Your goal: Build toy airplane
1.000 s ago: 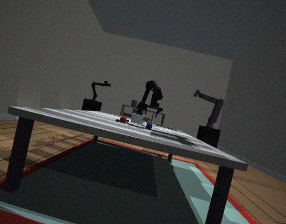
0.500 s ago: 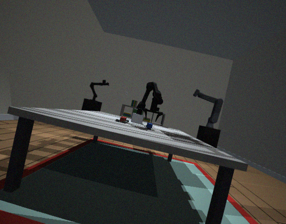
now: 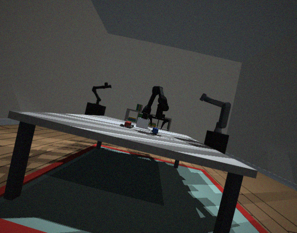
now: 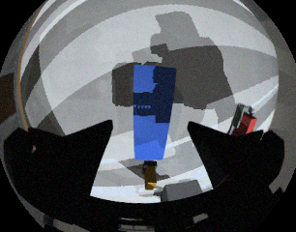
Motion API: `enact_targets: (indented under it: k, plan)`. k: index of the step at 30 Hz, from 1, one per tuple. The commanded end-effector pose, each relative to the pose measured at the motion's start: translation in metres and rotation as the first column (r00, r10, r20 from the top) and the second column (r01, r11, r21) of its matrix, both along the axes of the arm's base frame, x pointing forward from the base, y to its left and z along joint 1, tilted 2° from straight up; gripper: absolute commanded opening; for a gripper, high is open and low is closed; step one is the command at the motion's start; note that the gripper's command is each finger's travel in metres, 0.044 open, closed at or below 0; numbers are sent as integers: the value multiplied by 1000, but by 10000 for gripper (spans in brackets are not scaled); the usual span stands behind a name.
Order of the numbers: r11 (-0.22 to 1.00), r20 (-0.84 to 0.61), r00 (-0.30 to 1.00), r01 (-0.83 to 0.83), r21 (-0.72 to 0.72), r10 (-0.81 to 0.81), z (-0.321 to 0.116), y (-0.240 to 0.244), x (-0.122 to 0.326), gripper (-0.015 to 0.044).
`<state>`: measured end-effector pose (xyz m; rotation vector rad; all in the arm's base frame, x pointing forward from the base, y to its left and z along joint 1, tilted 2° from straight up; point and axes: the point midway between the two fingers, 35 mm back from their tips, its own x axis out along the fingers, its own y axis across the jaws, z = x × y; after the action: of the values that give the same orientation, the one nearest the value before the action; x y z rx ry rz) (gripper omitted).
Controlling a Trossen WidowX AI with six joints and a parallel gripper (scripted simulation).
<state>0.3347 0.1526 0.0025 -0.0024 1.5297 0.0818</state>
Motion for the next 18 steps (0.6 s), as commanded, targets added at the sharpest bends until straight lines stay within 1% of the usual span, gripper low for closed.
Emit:
enact_targets:
  k: [1,17,18]
  plan:
    - [1000,-6,1000,7,-3,-7,-10,0,-1,440]
    - [1000,-6,1000,7,-3,-7,-34,1,-1,440]
    - [1000,-6,1000,7,-3,-7,-34,1,-1,414]
